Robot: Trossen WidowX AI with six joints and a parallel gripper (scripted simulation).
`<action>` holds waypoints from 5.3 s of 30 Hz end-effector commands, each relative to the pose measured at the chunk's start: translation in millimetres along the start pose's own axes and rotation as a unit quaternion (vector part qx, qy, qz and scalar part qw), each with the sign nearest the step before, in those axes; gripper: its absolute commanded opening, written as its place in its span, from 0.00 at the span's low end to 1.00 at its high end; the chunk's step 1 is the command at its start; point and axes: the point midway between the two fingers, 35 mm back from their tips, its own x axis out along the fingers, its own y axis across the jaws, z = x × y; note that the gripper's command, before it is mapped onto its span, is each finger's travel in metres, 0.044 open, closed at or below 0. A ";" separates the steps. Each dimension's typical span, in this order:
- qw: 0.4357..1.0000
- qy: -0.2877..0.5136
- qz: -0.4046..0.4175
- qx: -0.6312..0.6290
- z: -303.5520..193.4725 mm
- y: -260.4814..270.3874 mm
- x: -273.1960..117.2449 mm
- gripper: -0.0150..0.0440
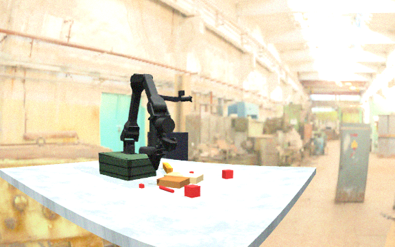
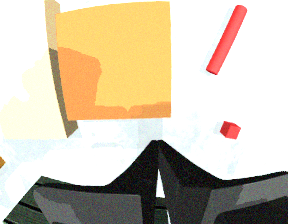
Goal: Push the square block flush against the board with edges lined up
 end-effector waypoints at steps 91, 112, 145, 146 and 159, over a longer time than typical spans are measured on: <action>1.000 -0.009 -0.010 -0.005 9.1 -5.9 4.0 0.25; 1.000 -0.009 0.004 -0.021 153.5 42.1 51.0 0.25; 1.000 -0.007 0.003 -0.021 112.0 39.4 55.4 0.25; 1.000 -0.007 0.003 -0.021 110.3 39.4 55.5 0.25; 1.000 -0.007 0.003 -0.021 94.4 39.6 56.3 0.25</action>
